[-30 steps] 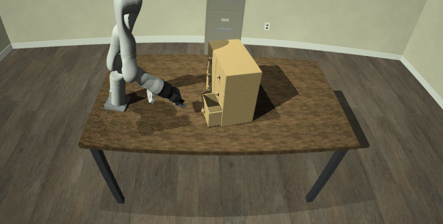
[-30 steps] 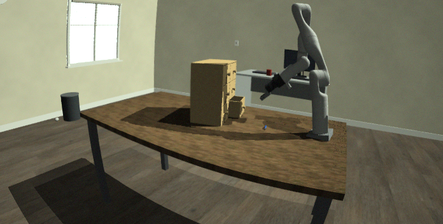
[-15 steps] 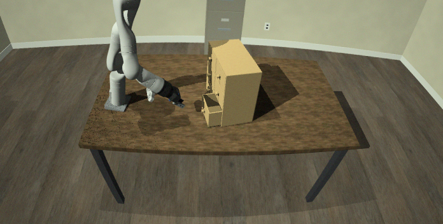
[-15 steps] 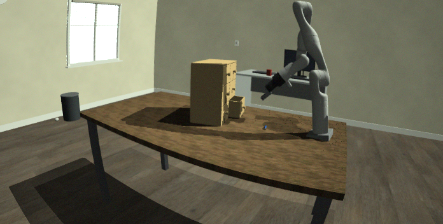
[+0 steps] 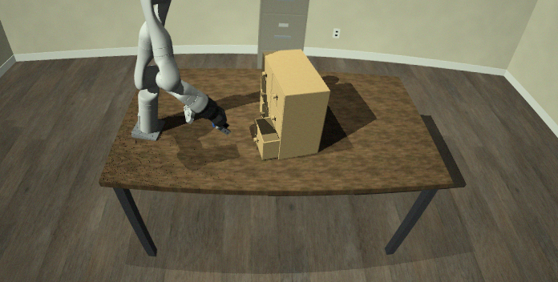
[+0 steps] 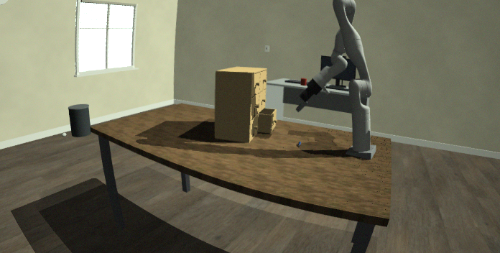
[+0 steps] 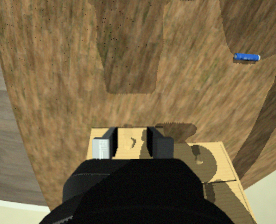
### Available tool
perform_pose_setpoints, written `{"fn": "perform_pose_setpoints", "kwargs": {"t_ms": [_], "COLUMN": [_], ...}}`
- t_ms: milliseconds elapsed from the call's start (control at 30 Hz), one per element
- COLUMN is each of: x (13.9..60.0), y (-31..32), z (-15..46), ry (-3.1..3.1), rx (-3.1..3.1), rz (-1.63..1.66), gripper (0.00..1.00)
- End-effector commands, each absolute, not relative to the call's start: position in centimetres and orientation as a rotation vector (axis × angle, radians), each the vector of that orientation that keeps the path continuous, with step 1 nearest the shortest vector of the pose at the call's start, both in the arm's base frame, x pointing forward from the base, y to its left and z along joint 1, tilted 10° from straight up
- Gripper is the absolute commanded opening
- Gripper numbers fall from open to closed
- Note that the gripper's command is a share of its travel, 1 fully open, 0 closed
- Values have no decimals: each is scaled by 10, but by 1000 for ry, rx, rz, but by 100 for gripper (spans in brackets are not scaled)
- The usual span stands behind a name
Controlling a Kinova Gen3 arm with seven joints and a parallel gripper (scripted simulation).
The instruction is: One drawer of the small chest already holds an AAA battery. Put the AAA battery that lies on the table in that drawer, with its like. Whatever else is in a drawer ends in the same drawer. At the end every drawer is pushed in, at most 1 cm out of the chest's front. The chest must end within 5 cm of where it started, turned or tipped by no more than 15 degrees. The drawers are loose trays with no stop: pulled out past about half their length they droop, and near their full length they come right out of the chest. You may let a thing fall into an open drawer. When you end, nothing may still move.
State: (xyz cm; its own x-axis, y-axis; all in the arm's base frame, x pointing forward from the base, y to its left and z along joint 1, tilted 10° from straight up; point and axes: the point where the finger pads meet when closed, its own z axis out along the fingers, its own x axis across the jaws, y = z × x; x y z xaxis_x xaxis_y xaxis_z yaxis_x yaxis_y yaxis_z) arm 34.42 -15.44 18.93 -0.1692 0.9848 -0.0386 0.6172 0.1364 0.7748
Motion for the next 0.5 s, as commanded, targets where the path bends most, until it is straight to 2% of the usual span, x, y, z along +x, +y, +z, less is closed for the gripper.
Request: {"fn": "perform_pose_setpoints", "kwargs": {"t_ms": [0, 467], "x": [345, 335], "y": [-156, -157], "z": [197, 208], "ry": [1867, 1936], "rx": [1526, 1593], "rz": [824, 733], "gripper": [67, 67]}}
